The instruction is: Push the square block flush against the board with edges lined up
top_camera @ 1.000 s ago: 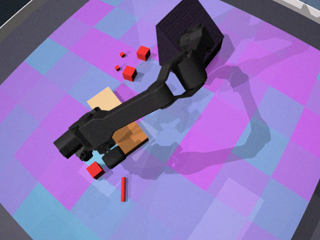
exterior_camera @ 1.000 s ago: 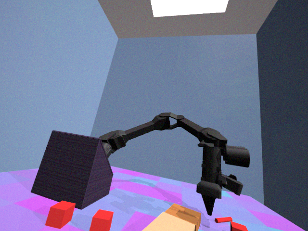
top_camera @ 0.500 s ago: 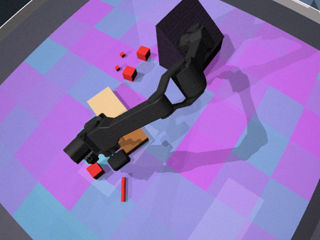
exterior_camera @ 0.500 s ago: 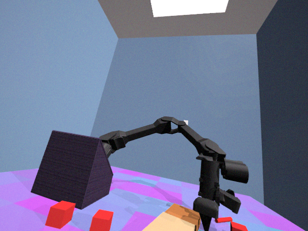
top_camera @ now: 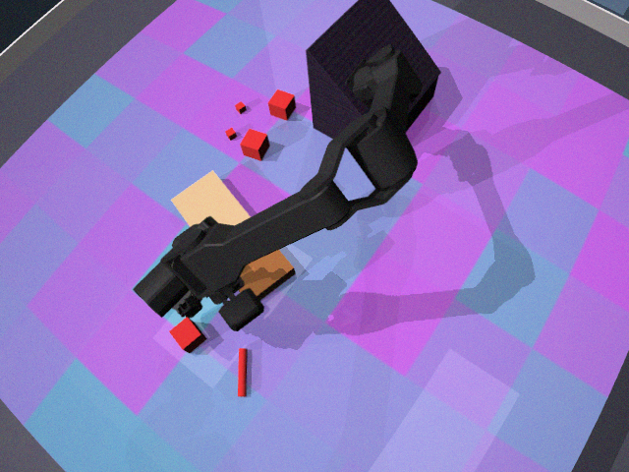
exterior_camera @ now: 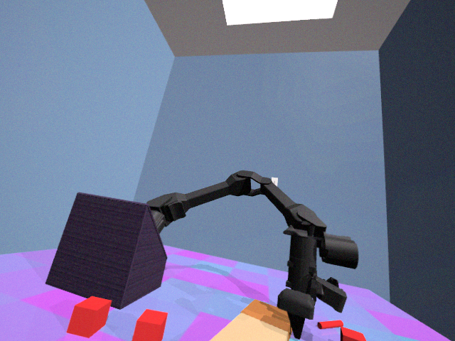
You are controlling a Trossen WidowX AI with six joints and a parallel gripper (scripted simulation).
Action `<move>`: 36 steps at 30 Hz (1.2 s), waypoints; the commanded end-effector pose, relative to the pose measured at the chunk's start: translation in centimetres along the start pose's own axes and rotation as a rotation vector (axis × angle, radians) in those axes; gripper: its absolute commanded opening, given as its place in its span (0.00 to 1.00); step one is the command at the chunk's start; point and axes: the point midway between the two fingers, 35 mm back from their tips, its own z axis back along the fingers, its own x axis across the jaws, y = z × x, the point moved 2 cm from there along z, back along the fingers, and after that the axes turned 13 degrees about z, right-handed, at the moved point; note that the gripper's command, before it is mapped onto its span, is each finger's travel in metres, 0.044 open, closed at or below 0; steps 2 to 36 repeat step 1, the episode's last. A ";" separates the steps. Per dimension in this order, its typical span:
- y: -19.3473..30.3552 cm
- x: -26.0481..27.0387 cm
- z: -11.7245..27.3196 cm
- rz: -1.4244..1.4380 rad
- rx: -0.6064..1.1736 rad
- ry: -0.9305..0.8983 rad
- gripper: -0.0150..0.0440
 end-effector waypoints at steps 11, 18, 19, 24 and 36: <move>-0.3 -0.1 0.0 -0.006 0.001 -0.003 0.25; -0.3 -0.1 0.0 -0.006 0.001 -0.003 0.25; -0.3 -0.1 0.0 -0.006 0.001 -0.003 0.25; -0.3 -0.1 0.0 -0.006 0.001 -0.003 0.25; -0.3 -0.1 0.0 -0.006 0.001 -0.003 0.25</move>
